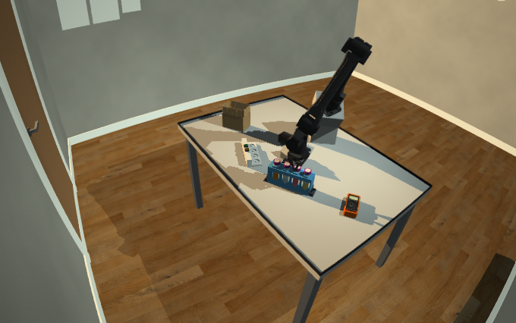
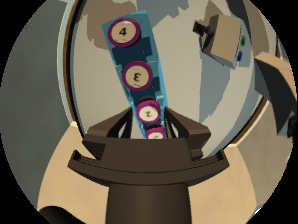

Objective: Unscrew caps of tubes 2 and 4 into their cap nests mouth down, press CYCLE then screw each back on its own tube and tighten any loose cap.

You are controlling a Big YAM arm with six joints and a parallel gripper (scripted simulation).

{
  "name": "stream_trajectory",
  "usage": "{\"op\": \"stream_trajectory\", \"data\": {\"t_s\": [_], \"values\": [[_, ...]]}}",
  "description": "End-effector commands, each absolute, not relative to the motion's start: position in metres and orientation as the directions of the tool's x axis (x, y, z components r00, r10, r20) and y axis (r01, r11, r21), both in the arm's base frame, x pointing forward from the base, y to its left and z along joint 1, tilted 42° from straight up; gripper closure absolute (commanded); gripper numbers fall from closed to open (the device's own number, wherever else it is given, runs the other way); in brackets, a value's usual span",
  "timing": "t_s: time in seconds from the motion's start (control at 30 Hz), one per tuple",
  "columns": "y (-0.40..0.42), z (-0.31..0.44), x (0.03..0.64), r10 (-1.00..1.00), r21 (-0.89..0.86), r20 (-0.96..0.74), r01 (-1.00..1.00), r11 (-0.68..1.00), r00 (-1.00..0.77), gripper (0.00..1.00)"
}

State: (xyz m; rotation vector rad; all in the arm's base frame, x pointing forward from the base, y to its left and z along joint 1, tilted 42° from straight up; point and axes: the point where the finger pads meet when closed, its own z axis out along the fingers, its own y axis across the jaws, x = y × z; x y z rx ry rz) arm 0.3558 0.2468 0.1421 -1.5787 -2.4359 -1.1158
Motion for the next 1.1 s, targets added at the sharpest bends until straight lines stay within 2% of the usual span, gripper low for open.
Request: {"op": "stream_trajectory", "data": {"t_s": [0.0, 0.27, 0.3, 0.77, 1.07], "values": [[0.253, 0.137, 0.356, 0.782, 0.543, 0.394, 0.809, 0.227, -0.483, 0.51], [0.25, 0.147, 0.361, 0.781, 0.561, 0.388, 0.798, 0.221, -0.489, 0.51], [0.25, 0.147, 0.361, 0.781, 0.561, 0.388, 0.798, 0.221, -0.489, 1.0], [0.25, 0.147, 0.361, 0.781, 0.561, 0.388, 0.798, 0.221, -0.489, 1.0], [0.25, 0.143, 0.361, 0.602, 0.675, 0.098, 0.497, 0.545, -0.793, 1.0]]}}
